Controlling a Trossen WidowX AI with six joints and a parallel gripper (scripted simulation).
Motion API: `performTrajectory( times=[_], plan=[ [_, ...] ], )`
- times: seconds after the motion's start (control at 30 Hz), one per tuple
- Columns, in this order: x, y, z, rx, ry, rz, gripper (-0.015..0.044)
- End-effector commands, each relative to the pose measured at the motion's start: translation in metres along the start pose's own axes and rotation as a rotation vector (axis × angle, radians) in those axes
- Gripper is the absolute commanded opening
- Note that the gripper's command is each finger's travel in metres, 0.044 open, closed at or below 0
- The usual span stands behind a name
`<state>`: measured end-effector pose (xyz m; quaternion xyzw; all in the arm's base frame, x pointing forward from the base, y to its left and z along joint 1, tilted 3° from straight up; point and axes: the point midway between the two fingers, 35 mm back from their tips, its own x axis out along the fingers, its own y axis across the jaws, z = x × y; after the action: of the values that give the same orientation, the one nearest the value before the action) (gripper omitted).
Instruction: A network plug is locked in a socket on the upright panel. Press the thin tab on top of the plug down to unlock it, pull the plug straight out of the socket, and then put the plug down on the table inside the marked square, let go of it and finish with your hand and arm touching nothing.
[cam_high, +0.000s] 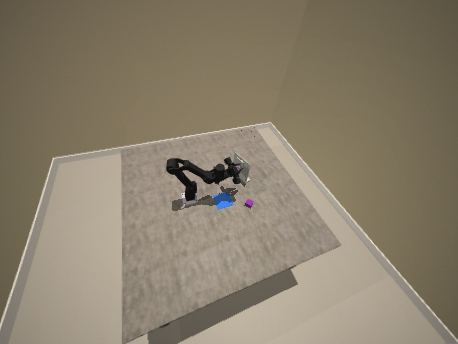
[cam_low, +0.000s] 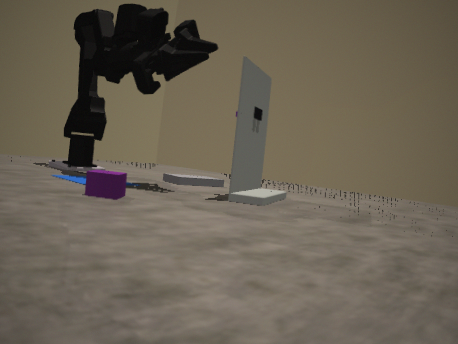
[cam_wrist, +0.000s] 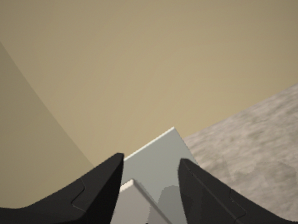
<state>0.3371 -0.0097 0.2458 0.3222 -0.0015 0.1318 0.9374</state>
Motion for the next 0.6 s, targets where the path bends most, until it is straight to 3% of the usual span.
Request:
performTrajectory(
  times=[0.0, 0.57],
  plan=[
    [-0.007, -0.011, -0.017, 0.128, 0.045, 0.034, 0.0156],
    [-0.06, -0.031, -0.079, 0.695, 0.268, 0.128, 0.0156]
  ],
)
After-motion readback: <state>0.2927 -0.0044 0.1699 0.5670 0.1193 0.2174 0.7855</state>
